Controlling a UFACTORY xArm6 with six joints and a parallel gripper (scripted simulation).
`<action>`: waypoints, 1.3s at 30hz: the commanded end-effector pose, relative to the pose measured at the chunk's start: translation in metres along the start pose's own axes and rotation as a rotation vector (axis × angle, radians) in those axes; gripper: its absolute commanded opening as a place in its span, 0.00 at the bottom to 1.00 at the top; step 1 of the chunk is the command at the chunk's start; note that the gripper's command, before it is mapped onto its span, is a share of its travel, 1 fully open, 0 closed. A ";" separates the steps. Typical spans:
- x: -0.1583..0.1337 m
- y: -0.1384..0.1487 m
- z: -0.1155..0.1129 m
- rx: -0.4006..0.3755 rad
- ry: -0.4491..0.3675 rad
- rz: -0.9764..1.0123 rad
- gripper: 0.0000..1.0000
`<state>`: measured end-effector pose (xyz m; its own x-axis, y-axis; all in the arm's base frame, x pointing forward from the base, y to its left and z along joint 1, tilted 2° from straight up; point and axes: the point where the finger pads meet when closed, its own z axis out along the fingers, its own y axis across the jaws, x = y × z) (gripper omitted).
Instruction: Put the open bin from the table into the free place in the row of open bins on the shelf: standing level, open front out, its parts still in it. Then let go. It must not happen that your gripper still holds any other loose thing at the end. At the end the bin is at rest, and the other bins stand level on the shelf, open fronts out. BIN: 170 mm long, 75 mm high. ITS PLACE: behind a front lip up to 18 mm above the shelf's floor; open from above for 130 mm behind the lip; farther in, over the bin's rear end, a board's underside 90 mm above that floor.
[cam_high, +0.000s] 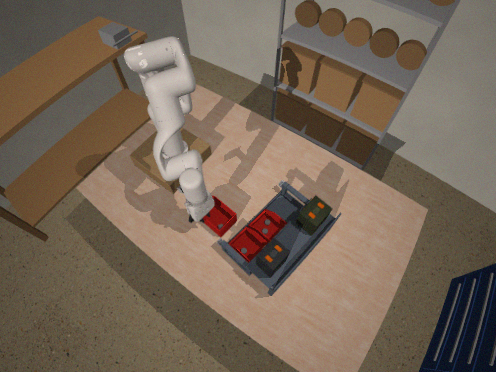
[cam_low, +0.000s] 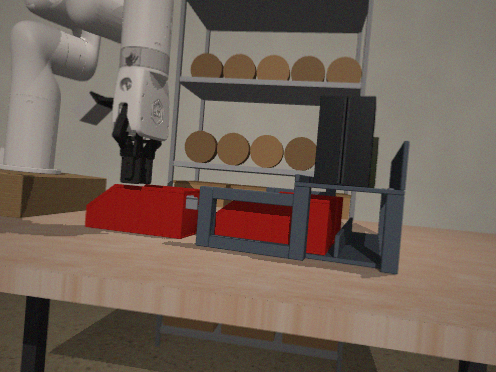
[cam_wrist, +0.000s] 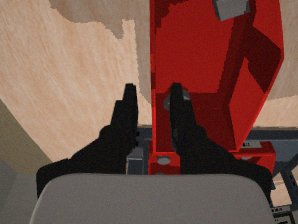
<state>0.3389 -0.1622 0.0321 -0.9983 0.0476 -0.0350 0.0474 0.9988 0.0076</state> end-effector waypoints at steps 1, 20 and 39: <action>-0.001 -0.001 -0.001 0.001 -0.003 0.000 0.28; -0.001 -0.001 0.009 0.001 -0.003 0.000 0.28; -0.001 -0.001 0.025 0.001 -0.003 0.000 0.28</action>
<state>0.3400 -0.1623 0.0119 -0.9982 0.0476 -0.0360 0.0474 0.9989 0.0072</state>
